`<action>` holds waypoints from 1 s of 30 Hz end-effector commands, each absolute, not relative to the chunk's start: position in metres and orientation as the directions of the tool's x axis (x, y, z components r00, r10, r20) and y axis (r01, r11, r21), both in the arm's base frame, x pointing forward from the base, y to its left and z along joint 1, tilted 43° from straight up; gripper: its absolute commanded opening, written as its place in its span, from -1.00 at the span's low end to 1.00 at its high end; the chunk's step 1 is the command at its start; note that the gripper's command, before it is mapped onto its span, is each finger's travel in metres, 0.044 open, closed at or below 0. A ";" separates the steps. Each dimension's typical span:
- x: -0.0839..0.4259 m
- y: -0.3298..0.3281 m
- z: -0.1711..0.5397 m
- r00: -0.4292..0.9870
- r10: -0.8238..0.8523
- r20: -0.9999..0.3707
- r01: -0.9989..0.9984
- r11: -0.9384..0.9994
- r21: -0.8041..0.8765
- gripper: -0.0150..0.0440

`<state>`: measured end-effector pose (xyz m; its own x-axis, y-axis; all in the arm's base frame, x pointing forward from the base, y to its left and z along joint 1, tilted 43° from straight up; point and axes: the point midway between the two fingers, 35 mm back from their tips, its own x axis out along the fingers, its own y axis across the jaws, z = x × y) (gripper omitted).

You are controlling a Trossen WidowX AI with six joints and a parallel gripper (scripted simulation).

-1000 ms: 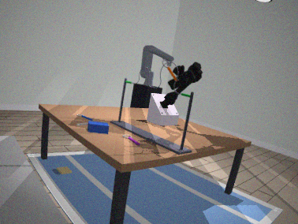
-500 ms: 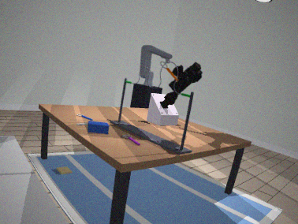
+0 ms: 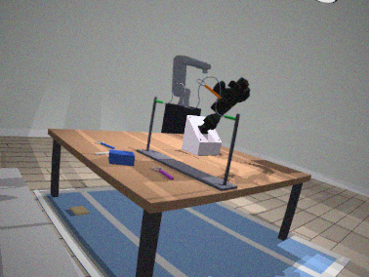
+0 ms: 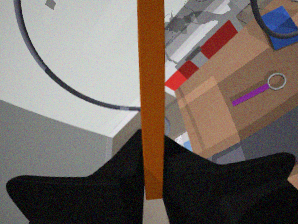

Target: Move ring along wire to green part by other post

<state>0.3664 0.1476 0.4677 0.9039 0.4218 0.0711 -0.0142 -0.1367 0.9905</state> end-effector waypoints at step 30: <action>0.364 0.139 0.490 0.899 0.339 0.276 -0.038 -0.570 0.821 -1.00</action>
